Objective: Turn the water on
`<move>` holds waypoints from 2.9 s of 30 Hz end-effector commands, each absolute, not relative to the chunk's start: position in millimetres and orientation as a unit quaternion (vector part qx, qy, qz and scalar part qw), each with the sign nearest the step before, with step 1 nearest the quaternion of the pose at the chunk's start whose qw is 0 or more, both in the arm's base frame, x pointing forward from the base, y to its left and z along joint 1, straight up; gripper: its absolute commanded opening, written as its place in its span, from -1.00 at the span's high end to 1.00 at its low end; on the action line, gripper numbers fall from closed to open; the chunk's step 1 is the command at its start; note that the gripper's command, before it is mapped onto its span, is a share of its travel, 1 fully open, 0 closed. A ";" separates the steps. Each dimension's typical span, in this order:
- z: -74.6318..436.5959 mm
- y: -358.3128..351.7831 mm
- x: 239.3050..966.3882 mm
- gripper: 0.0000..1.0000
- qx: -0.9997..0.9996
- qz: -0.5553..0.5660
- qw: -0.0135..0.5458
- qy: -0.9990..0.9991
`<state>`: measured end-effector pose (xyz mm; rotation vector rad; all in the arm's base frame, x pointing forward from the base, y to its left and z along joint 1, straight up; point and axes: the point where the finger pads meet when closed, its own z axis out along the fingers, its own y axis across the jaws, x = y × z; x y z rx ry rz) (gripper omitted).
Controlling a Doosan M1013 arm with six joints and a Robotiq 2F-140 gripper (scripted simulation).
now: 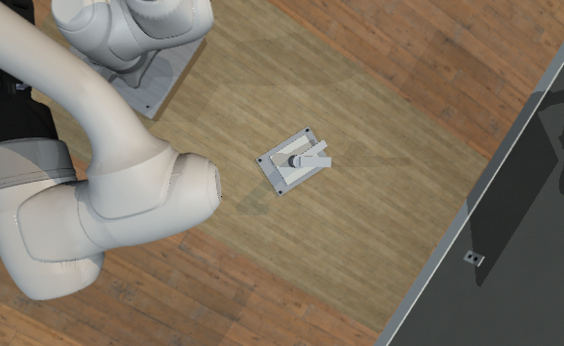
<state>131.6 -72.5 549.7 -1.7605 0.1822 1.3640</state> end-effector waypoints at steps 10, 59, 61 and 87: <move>549.8 -72.6 131.5 -1.00 -0.708 0.549 0.438 0.073; 281.1 -99.9 452.4 -1.00 -0.947 0.271 0.128 -0.114; 272.1 -96.0 473.1 -1.00 -0.952 0.254 0.117 -0.124; 201.3 8.8 725.6 -1.00 -0.968 0.032 0.011 -0.249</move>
